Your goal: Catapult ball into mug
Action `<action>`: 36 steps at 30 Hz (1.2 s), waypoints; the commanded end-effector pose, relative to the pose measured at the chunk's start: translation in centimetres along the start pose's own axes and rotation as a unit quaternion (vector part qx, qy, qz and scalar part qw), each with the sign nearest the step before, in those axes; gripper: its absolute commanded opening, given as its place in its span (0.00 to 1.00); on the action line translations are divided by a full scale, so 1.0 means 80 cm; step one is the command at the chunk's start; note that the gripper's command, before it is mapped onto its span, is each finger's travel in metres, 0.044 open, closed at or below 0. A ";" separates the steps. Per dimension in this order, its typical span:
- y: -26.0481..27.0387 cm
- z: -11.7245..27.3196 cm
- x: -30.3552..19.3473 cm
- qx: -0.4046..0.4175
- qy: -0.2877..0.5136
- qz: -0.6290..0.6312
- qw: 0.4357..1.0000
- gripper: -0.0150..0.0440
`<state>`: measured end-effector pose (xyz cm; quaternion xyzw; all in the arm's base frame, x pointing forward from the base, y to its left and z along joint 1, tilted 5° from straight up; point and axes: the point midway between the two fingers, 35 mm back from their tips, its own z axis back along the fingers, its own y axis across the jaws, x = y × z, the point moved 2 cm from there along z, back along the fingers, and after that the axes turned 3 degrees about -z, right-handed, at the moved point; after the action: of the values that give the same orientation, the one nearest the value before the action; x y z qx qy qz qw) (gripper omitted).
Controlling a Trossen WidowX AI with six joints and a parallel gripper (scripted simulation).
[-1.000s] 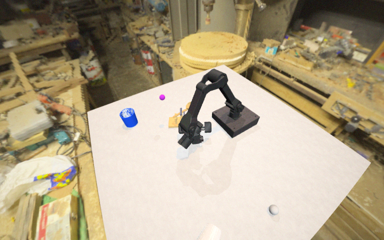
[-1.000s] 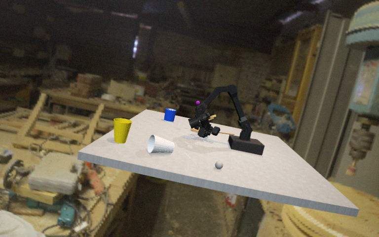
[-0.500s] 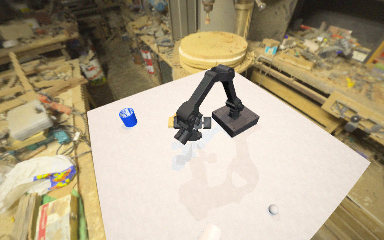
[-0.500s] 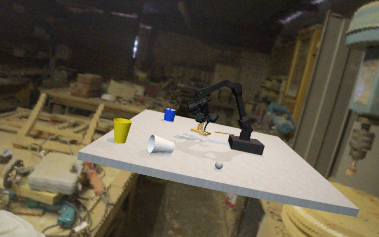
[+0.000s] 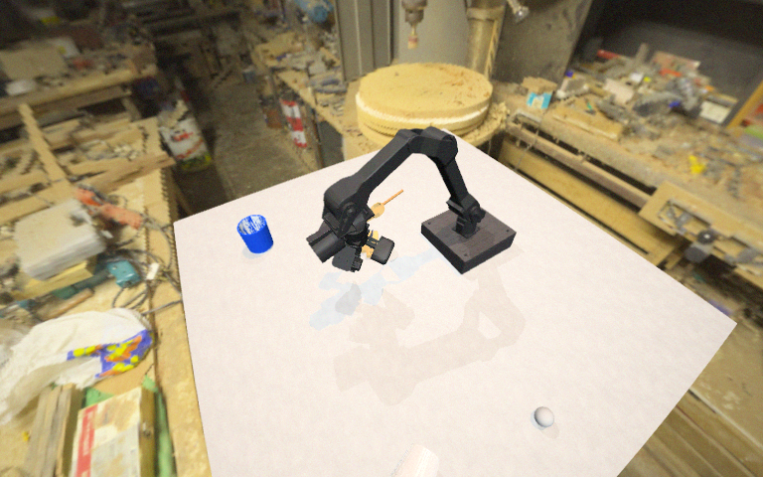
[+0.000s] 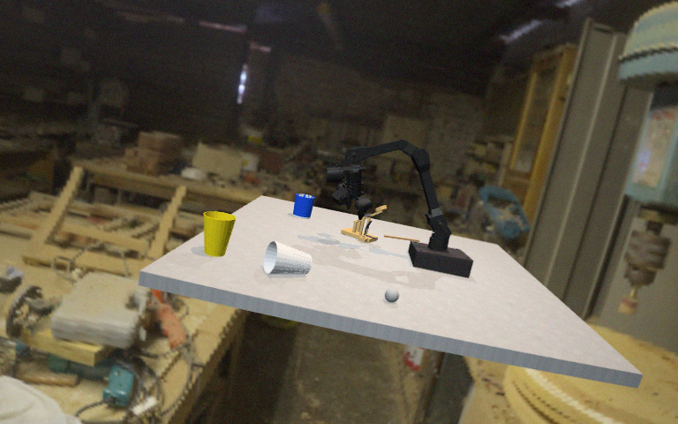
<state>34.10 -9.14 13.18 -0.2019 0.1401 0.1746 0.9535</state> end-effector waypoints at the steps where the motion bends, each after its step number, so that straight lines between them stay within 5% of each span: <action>1: -0.019 0.005 0.005 0.007 -0.028 -0.046 0.999 1.00; 18: -0.135 0.027 0.009 0.035 -0.157 -0.277 0.947 1.00; 36: -0.286 0.061 -0.038 0.048 -0.305 -0.497 0.811 1.00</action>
<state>41.18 -26.23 24.81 -0.1397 -0.2395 -0.2554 0.9262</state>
